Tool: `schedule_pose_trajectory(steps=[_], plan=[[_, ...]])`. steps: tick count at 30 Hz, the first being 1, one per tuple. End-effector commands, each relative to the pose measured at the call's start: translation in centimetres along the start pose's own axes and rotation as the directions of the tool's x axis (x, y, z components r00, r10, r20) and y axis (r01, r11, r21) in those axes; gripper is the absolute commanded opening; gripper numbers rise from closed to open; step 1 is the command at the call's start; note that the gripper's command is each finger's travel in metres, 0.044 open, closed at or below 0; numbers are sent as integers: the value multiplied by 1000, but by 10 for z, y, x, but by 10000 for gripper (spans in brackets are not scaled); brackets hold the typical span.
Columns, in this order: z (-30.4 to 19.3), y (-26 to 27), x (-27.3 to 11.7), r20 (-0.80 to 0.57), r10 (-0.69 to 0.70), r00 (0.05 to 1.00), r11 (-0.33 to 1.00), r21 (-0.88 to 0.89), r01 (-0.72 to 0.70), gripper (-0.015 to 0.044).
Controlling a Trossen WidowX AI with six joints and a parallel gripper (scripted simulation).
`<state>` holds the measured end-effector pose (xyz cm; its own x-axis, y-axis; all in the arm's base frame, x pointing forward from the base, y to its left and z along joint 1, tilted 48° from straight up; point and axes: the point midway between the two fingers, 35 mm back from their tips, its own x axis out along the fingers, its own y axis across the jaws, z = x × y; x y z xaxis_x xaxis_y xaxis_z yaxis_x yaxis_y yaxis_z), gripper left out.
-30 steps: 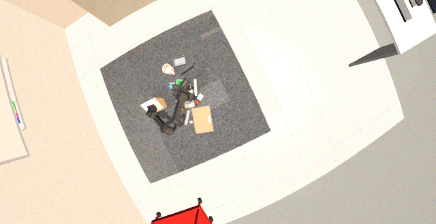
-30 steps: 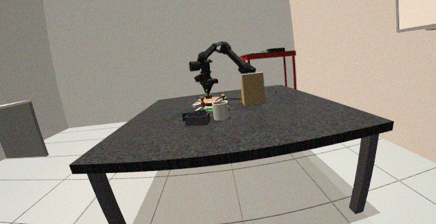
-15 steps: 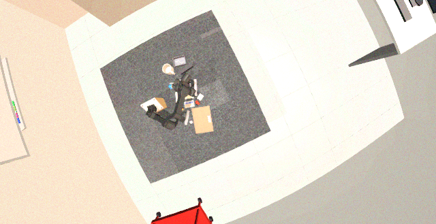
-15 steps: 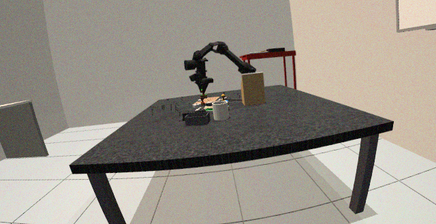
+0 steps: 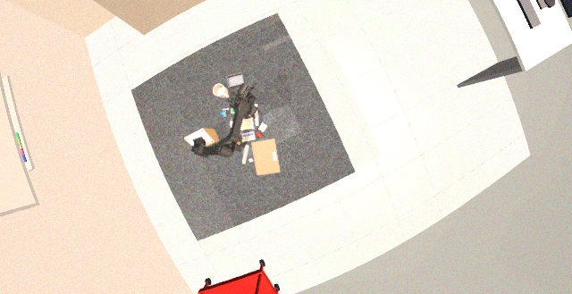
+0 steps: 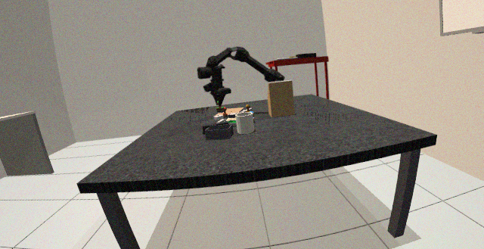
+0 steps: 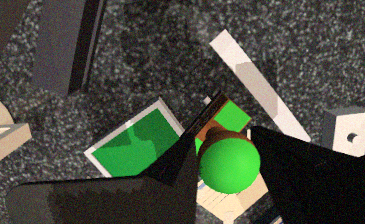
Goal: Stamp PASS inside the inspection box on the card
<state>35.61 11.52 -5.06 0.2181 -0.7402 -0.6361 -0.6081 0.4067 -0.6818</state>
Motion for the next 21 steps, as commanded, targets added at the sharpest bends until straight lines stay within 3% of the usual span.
schedule_pose_trajectory(steps=[1, 21], plan=[[14, 12, 0, 1, 2, 1000, 1000, 3, -2, 0], [46, 43, 12, 1, 1, 1000, 1000, 7, -1, 0]])
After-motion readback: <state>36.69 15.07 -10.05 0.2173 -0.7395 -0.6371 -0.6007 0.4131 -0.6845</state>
